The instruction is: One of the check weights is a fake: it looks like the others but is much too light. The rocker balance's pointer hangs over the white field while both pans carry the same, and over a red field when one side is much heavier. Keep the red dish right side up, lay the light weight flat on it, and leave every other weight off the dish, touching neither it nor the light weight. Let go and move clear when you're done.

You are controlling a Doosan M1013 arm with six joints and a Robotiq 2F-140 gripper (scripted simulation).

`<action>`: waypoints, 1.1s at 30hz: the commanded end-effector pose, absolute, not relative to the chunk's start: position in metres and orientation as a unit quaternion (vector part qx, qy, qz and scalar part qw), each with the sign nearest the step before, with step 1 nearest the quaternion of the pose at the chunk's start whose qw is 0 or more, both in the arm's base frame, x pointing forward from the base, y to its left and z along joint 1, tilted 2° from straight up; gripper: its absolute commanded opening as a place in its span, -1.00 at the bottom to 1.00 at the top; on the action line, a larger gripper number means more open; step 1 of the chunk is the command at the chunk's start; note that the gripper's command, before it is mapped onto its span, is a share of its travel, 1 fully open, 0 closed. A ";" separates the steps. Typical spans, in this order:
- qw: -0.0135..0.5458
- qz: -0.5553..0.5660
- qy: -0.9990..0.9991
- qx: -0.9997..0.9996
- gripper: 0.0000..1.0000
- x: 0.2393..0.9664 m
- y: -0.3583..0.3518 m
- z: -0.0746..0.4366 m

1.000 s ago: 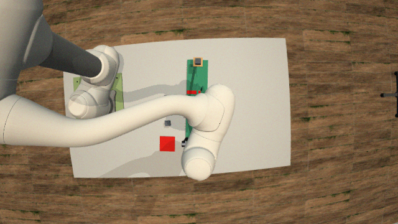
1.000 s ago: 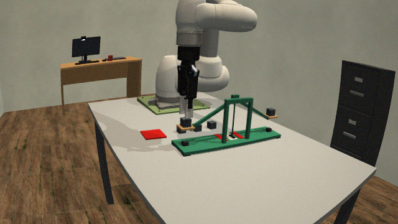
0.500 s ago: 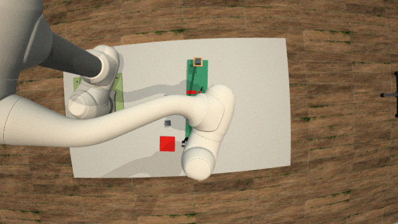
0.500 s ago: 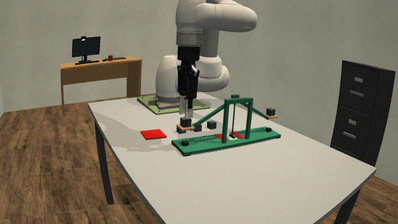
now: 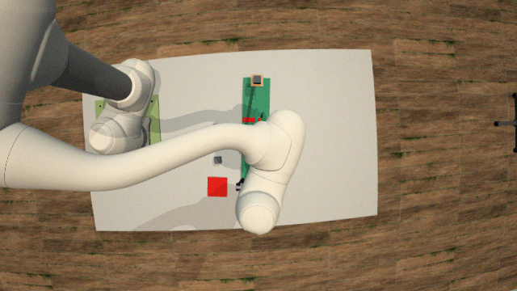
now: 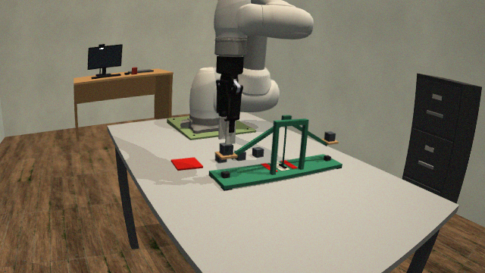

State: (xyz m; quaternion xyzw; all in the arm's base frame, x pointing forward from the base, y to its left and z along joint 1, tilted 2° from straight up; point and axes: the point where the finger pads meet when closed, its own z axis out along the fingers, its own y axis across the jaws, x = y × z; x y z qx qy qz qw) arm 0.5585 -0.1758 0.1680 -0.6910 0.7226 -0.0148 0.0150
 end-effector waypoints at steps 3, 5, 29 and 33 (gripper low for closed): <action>0.015 -0.015 0.723 -0.691 -0.30 0.559 -0.176 0.168; 0.015 -0.015 0.723 -0.691 -0.30 0.559 -0.176 0.168; 0.015 -0.015 0.723 -0.691 -0.30 0.560 -0.176 0.138; 0.015 -0.015 0.723 -0.691 -0.30 0.560 -0.176 0.134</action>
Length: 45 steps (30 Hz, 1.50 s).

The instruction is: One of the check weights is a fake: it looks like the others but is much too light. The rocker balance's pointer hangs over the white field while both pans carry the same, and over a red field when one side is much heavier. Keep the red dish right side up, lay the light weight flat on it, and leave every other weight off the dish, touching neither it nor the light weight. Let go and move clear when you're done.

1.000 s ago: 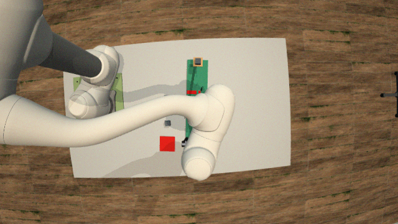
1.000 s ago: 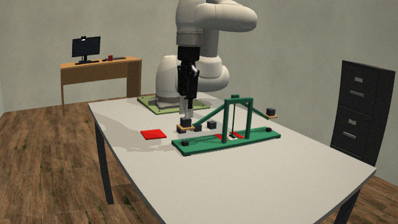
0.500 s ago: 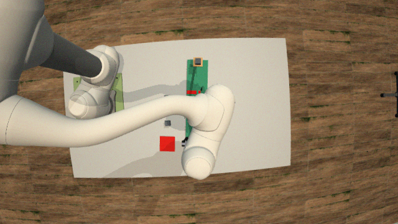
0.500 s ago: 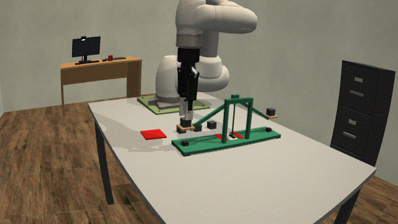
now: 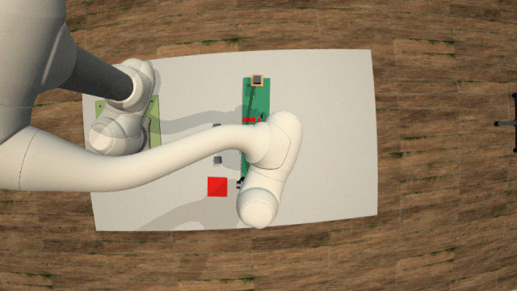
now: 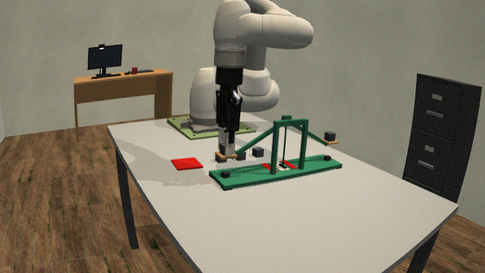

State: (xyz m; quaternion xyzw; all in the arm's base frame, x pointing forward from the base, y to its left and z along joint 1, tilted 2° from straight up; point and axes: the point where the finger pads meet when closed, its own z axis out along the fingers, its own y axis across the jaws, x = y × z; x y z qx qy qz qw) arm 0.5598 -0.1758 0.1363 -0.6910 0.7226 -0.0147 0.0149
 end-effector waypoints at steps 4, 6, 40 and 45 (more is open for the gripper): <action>0.015 -0.015 0.723 -0.691 -0.30 0.560 -0.176 0.133; 0.015 -0.015 0.723 -0.691 -0.30 0.560 -0.176 0.132; 0.015 -0.015 0.723 -0.691 -0.30 0.560 -0.176 0.132; 0.015 -0.015 0.723 -0.691 -0.51 0.560 -0.176 0.132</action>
